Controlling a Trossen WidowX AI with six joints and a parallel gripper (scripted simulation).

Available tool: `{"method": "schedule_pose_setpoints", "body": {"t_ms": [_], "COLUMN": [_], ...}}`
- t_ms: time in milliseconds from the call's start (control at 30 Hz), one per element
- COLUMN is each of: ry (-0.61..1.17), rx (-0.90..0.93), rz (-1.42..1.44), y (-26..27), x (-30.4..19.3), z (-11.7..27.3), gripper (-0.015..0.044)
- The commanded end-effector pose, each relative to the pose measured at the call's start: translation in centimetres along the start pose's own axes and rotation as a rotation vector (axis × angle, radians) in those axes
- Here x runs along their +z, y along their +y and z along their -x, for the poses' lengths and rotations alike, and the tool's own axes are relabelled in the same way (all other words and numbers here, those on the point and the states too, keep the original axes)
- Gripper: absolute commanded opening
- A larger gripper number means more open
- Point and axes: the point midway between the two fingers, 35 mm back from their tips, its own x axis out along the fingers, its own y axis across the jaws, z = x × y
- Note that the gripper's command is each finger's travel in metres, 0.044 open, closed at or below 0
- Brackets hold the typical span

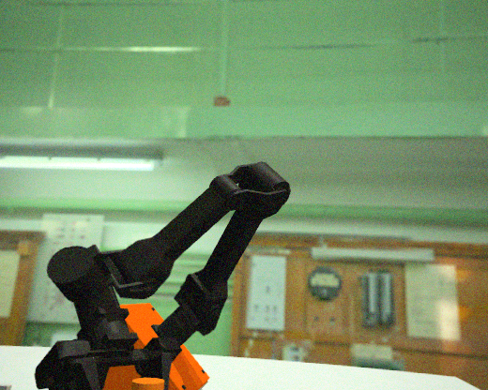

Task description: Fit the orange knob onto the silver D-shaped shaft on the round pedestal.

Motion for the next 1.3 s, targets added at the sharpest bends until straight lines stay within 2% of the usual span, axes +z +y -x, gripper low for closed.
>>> {"method": "schedule_pose_setpoints", "body": {"t_ms": [0,567,800,1267], "ry": [0.001,0.051,0.076,0.077], "rx": [0.005,0.007,-0.005,-0.005], "rz": [0.104,0.111,0.0,-0.001], "y": [0.5,-0.8,-1.9,-1.9], "x": [-1.7,-5.7,-7.6,-7.6], "z": [2.3,5.0,5.7,5.7], "gripper": [0.044,0.044,0.044,0.044]}}
